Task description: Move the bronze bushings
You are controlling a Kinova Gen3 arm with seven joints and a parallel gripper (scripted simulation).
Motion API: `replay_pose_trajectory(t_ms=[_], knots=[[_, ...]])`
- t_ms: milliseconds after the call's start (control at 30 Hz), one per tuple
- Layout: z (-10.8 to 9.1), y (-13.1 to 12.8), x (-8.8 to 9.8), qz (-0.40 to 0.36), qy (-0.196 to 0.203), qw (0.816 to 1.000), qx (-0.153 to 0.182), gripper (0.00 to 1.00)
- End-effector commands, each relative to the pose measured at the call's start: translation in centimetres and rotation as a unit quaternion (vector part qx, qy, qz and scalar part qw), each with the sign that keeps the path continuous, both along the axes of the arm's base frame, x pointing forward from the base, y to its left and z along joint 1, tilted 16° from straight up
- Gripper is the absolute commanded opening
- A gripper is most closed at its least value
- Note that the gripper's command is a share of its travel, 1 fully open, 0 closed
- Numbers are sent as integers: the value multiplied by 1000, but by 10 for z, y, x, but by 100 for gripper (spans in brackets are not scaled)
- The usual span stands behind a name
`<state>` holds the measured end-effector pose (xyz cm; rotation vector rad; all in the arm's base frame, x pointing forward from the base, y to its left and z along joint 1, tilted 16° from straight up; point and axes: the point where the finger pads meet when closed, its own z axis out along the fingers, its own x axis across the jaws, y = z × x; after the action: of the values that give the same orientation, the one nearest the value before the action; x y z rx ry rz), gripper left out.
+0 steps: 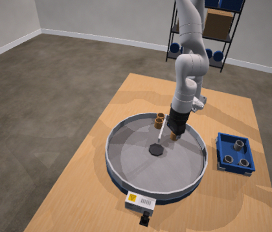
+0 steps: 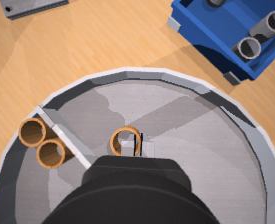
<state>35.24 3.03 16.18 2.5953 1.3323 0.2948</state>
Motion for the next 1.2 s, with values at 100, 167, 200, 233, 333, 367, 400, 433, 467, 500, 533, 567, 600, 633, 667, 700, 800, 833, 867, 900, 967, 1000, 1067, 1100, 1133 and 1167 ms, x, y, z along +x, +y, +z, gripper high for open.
replay_pose_trajectory(t_ms=[100,167,200,233,333,367,400,433,467,500,533,567,600,633,667,700,800,833,867,900,967,1000,1067,1100,1133,1167], knots=[[0,0,0,0,-1,1000,0,0],[0,0,0,0,-1,1000,0,0],[0,0,0,0,-1,1000,0,0],[0,0,0,0,-1,1000,0,0],[0,0,0,0,-1,1000,0,0],[0,0,0,0,-1,1000,0,0],[0,0,1,0,-1,1000,0,0],[0,0,1,0,-1,1000,0,0],[-1,0,1,0,-1,1000,0,0],[-1,0,1,0,-1,1000,0,0],[-1,0,1,0,-1,1000,0,0],[-2,0,1,0,-1,1000,0,0],[-2,0,1,0,-1,1000,0,0],[-2,0,1,0,-1,1000,0,0],[-2,0,1,0,-1,1000,0,0],[-2,0,1,0,-1,1000,0,0],[-3,0,1,0,-1,1000,0,0],[-4,0,1,0,-1,1000,0,0],[-4,0,2,0,-1,1000,0,0],[-4,0,2,0,-1,1000,0,0],[-5,0,2,0,-1,1000,0,0],[-5,0,2,0,-1,1000,0,0],[-5,0,2,0,-1,1000,0,0],[-5,0,2,0,-1,1000,0,0],[-5,0,2,0,-1,1000,0,0],[-5,0,2,0,-1,1000,0,0]])
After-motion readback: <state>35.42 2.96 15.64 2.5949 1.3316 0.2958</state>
